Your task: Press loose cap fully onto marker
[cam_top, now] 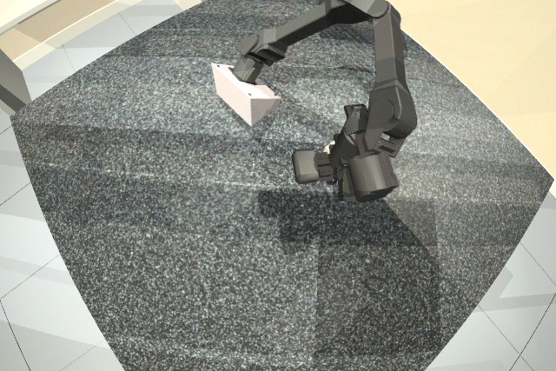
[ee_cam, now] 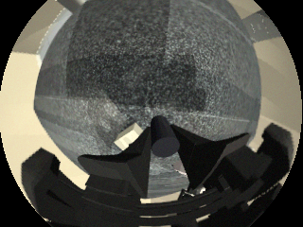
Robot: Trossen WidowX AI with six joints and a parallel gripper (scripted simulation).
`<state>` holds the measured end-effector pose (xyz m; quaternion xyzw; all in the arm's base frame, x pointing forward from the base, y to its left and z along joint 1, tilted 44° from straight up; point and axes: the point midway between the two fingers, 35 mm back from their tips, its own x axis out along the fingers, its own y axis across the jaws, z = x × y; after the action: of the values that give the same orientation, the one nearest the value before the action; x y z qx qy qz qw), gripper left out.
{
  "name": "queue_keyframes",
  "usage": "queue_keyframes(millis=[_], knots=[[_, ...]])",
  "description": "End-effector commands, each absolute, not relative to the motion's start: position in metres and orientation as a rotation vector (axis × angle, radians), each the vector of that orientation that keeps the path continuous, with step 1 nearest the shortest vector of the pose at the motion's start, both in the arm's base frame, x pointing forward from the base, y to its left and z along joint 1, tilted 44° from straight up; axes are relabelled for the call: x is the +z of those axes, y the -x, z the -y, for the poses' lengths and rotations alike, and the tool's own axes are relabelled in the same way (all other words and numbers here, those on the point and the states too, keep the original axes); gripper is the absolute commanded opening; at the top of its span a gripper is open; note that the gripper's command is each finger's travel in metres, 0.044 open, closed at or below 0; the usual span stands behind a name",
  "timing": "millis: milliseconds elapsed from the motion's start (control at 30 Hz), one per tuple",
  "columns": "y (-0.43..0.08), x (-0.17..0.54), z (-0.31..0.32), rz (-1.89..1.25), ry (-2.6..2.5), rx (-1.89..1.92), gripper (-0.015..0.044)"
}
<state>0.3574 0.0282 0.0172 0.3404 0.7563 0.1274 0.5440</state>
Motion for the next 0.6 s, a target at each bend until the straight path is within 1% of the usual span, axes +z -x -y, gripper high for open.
queue_keyframes(millis=[0,567], knots=[[-0.352,0.034,-0.035,-1.793,-0.815,0.303,0.0],[-0.327,0.088,-0.059,-1.795,-0.813,0.312,0.0]])
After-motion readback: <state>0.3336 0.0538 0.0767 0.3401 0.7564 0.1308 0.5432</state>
